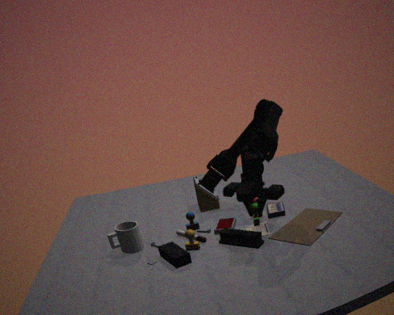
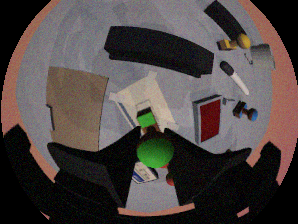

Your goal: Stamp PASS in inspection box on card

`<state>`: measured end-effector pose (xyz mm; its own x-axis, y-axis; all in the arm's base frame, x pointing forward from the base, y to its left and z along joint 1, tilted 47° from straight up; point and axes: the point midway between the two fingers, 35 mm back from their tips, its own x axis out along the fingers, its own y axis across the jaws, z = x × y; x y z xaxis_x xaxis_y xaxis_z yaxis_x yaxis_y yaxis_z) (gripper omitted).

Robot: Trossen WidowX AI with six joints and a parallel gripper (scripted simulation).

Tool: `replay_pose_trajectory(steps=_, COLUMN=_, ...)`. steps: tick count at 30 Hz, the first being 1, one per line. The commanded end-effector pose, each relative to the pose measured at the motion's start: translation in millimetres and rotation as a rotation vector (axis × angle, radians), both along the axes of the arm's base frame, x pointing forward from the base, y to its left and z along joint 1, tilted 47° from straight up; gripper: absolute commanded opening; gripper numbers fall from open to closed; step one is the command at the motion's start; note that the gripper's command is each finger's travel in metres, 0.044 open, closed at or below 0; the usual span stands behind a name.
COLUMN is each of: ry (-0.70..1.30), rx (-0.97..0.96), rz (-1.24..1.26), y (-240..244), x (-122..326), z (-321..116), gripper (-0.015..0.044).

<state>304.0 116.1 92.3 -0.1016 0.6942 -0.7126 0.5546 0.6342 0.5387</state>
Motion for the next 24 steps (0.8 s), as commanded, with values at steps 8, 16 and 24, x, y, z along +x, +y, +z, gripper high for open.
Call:
replay_pose_trajectory(steps=8, ry=-0.005, rx=-0.005, rz=0.003, y=-13.5, x=2.8, z=12.7, gripper=0.0000)
replay_pose_trajectory(steps=16, ry=-0.005, rx=-0.005, rz=0.004, y=-22.9, x=3.5, z=21.7, gripper=0.0000)
replay_pose_trajectory(steps=24, ry=-0.005, rx=-0.004, rz=0.004, y=-32.1, x=3.5, z=30.8, gripper=0.0000)
